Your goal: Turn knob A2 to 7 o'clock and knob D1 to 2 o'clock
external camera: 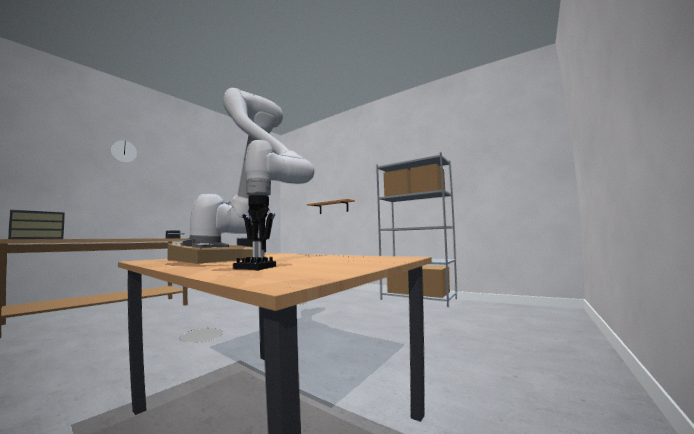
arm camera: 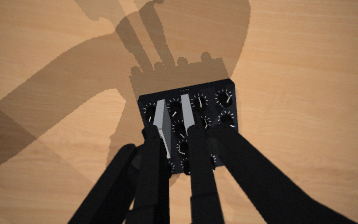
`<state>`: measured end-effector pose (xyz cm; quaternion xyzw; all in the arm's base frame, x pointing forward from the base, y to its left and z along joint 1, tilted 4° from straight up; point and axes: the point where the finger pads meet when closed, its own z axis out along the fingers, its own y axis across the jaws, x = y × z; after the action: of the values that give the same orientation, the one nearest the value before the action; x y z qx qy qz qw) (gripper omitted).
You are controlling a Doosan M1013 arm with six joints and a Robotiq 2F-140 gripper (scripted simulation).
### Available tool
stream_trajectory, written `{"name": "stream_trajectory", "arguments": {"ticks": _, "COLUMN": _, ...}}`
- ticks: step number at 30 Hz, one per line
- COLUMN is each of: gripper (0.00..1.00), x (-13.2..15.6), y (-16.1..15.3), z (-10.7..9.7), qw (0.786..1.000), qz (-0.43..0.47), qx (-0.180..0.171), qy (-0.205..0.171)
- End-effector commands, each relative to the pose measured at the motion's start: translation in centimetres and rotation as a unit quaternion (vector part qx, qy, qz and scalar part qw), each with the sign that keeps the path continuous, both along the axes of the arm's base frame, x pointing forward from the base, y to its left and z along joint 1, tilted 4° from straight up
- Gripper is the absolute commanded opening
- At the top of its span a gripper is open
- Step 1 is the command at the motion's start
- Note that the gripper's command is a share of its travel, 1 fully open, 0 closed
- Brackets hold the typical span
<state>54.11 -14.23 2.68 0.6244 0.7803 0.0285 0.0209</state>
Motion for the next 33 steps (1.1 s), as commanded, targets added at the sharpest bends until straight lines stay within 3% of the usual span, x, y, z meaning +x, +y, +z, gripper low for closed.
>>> {"name": "stream_trajectory", "arguments": {"ticks": 1, "gripper": 0.12, "x": 0.0, "y": 0.0, "z": 0.1, "qw": 1.000, "qz": 0.000, "qx": 0.000, "qy": 0.000}}
{"name": "stream_trajectory", "arguments": {"ticks": 7, "gripper": 0.12, "x": 0.0, "y": 0.0, "z": 0.6, "qw": 1.000, "qz": 0.000, "qx": 0.000, "qy": 0.000}}
{"name": "stream_trajectory", "arguments": {"ticks": 19, "gripper": 0.12, "x": -0.2, "y": -0.1, "z": 3.5, "qw": 1.000, "qz": 0.000, "qx": 0.000, "qy": 0.000}}
{"name": "stream_trajectory", "arguments": {"ticks": 33, "gripper": 0.12, "x": -0.3, "y": -0.1, "z": 3.8, "qw": 1.000, "qz": 0.000, "qx": 0.000, "qy": 0.000}}
